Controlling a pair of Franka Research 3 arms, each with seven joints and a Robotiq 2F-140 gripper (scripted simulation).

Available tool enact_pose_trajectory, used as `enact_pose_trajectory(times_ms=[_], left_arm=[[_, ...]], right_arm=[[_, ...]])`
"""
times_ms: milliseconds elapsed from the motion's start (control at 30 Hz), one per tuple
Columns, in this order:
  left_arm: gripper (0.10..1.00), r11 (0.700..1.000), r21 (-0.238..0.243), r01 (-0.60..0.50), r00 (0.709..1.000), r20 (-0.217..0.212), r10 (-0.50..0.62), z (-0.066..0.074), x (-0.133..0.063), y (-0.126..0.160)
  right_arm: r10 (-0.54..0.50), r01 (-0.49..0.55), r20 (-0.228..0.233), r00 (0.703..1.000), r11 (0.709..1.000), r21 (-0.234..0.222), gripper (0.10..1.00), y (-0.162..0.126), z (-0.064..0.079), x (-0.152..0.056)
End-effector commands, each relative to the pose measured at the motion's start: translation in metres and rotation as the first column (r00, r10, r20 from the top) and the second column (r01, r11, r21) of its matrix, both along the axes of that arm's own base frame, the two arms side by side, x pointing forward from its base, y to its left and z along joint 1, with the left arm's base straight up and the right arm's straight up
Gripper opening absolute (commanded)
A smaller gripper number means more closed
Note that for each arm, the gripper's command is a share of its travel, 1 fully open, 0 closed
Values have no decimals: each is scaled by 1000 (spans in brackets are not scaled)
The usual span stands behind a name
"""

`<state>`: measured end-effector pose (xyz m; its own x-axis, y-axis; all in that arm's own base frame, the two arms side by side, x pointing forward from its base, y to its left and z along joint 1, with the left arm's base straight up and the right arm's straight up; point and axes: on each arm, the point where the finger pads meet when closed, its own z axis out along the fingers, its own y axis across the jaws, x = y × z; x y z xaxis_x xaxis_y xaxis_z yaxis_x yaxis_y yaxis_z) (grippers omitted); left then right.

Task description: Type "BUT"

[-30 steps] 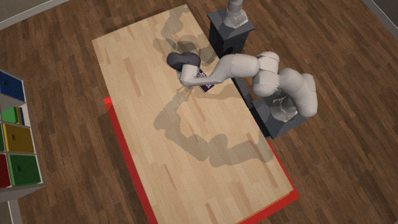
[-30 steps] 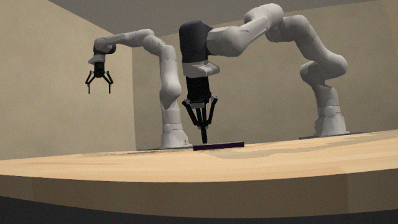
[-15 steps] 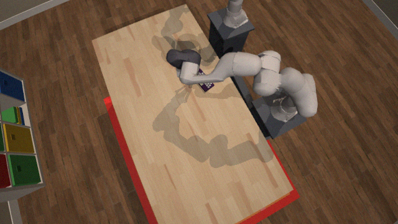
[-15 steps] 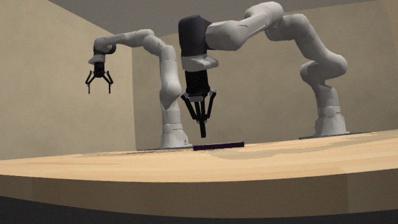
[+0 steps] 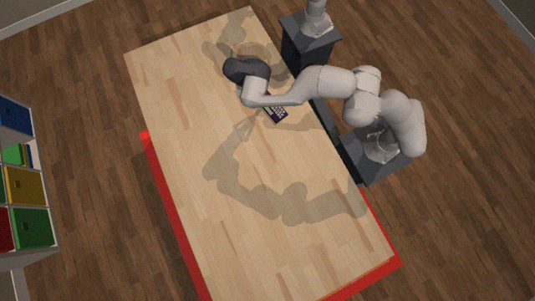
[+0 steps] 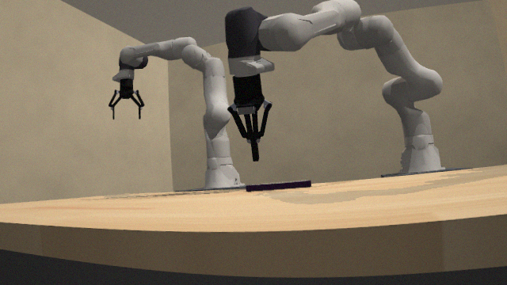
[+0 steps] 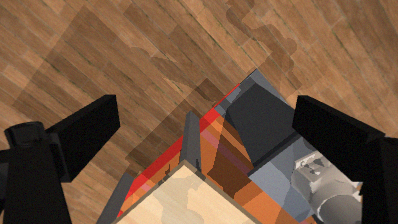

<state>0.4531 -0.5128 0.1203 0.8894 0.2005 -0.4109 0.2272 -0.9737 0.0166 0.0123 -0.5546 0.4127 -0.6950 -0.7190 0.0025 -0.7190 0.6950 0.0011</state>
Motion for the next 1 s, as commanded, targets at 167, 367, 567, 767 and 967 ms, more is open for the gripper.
enact_pose_trajectory(times_ms=[167,367,567,767,967], left_arm=[[99,1000,13,-9,1000,-16,10,10,-7,0],[99,1000,13,-9,1000,-16,10,13,-7,-1],[99,1000,13,-9,1000,-16,10,13,-7,-1],[99,1000,13,-9,1000,-16,10,8,-7,-1],[99,1000,13,-9,1000,-16,10,-8,-7,-1]], right_arm=[[4,-4,2,1000,1000,1,1000,0,0,-1],[4,-4,2,1000,1000,1,1000,0,0,-1],[4,-4,2,1000,1000,1,1000,0,0,-1],[4,-4,2,1000,1000,1,1000,0,0,-1],[4,-4,2,1000,1000,1,1000,0,0,-1]])
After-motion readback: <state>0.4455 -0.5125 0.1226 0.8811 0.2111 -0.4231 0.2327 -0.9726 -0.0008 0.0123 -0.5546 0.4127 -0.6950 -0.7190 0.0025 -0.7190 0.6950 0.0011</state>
